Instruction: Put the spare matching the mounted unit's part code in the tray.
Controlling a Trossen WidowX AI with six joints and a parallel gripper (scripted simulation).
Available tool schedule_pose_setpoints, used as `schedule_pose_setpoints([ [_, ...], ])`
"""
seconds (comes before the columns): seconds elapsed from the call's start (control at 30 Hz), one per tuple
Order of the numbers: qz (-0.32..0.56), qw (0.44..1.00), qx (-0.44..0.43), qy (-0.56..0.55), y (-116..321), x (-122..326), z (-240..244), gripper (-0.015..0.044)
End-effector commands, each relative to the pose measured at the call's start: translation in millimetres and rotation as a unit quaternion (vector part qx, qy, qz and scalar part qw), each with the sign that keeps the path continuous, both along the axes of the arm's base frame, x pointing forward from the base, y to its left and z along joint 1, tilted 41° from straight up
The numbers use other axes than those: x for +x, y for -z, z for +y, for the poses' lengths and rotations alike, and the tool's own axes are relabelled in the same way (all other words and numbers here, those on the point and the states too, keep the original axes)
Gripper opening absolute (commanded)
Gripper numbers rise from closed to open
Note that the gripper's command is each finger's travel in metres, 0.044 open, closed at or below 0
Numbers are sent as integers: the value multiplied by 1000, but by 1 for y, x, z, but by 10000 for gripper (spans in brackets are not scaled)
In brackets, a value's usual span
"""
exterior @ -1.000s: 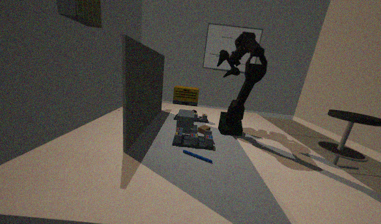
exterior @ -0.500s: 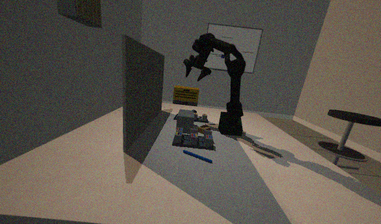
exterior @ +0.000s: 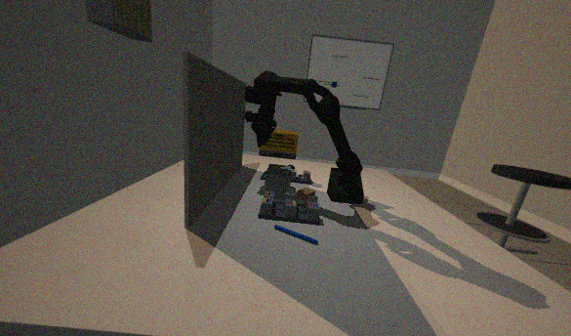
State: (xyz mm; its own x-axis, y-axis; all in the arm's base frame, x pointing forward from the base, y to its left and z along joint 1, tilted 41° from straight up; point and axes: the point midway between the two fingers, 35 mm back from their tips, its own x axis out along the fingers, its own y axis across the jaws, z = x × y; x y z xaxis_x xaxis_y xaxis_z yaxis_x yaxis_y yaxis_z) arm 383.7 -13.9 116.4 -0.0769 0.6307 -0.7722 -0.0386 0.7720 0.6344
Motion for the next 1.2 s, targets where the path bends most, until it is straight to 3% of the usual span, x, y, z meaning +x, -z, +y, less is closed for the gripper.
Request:
schedule_pose_setpoints([
  [0.0,-13,1000,3,-8,-1,3,-3,440],
  [0.2,-14,998,13,-65,43,-2,34,440],
  [0.73,-14,998,13,-65,43,-2,34,440],
  [0.83,-69,989,21,-131,29,-7,48,440],
  [0.97,-220,924,44,-311,-5,-29,84,440],
  [1.17,-402,749,77,-521,-46,-68,128,440],
])
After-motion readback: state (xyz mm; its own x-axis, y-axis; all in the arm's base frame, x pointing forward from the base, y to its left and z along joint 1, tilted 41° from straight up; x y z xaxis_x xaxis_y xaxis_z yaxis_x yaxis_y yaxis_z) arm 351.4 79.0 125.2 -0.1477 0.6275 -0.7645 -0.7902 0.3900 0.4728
